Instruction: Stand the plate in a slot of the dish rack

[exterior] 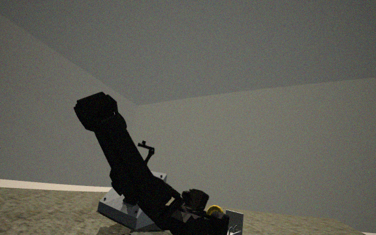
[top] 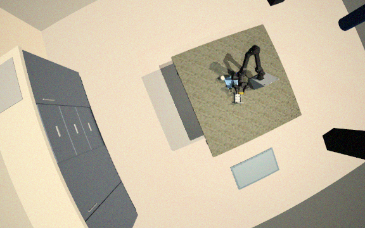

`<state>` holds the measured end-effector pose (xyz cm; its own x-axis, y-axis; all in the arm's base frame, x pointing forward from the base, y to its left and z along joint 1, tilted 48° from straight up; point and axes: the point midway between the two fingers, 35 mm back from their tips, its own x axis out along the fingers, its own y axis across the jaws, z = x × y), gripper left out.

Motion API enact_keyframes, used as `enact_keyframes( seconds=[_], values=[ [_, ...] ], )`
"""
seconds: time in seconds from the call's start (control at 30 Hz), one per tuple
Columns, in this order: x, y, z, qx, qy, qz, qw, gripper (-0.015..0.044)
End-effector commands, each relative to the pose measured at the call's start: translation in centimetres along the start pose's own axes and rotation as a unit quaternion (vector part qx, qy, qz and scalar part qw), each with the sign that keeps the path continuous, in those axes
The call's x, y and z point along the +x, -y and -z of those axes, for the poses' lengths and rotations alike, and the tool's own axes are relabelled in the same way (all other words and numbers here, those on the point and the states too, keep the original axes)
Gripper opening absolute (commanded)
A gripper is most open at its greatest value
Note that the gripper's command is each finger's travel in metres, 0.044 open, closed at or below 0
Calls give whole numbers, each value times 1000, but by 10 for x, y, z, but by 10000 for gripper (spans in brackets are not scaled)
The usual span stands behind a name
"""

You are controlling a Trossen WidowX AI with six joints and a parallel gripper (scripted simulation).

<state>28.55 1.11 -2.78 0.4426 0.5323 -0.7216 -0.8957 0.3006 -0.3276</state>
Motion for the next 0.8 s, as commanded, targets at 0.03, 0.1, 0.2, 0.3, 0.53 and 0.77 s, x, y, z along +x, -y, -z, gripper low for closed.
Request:
enact_keyframes(
  seconds=[0.03,0.1,0.2,0.3,0.53,0.77],
  values=[
    [3,0,0,1,-1,0,1000,0],
    [7,0,0,1,0,0,1000,0],
    [16,1,-1,0,0,0,1000,0],
    [16,1,-1,0,0,0,1000,0],
    [21,1,21,-1,1,0,1000,0],
    [19,1,18,2,-4,0,1000,0]
  ],
)
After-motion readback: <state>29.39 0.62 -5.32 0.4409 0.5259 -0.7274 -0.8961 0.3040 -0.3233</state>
